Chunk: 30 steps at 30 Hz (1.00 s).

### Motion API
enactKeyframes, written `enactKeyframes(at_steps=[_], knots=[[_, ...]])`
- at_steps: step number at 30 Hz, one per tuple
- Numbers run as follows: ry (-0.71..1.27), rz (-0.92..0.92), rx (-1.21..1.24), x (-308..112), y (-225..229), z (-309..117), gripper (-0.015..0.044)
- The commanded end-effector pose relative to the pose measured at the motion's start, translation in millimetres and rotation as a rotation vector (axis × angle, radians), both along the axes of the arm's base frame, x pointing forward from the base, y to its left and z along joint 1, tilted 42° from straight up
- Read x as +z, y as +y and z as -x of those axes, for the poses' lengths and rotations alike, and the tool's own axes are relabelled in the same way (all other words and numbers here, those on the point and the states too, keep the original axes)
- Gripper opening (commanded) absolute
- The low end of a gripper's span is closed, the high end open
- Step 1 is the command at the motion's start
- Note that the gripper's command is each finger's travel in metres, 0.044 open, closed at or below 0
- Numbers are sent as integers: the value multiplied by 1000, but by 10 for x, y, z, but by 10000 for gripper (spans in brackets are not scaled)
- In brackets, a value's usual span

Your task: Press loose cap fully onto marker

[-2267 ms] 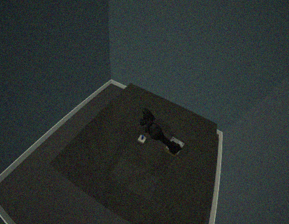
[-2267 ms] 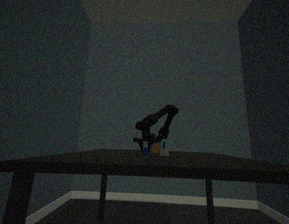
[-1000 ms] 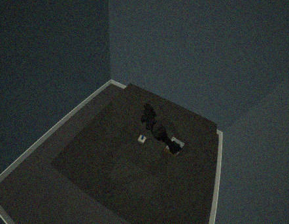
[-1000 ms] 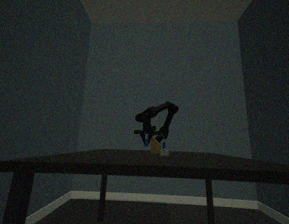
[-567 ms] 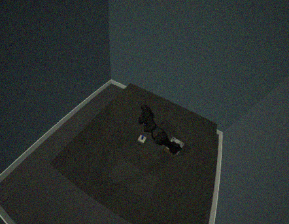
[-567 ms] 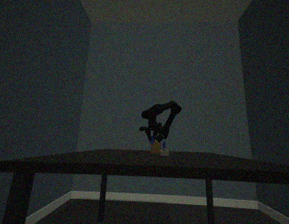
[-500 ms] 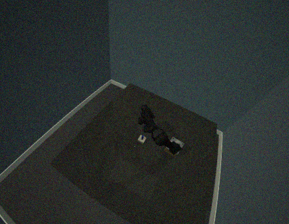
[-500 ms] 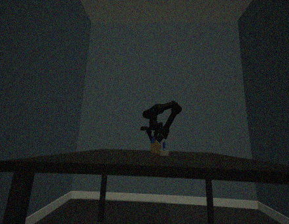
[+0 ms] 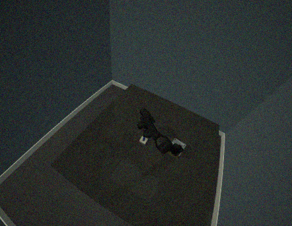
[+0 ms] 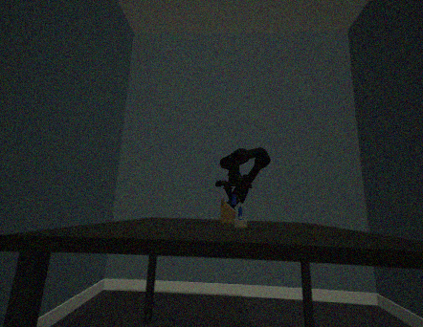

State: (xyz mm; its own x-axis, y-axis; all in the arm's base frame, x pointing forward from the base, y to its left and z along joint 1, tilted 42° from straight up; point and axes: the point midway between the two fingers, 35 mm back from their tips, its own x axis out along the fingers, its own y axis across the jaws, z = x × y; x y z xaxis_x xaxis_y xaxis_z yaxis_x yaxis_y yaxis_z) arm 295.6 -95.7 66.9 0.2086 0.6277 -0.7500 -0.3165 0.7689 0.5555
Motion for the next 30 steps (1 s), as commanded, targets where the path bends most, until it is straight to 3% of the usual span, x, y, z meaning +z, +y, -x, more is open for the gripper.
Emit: enactKeyframes(at_steps=[1, 9, 30], knots=[[1, -5, -4, 149, 91, 31, 0], [1, -7, -4, 313, 197, 78, 0], [1, -7, -4, 126, 347, 17, 0]])
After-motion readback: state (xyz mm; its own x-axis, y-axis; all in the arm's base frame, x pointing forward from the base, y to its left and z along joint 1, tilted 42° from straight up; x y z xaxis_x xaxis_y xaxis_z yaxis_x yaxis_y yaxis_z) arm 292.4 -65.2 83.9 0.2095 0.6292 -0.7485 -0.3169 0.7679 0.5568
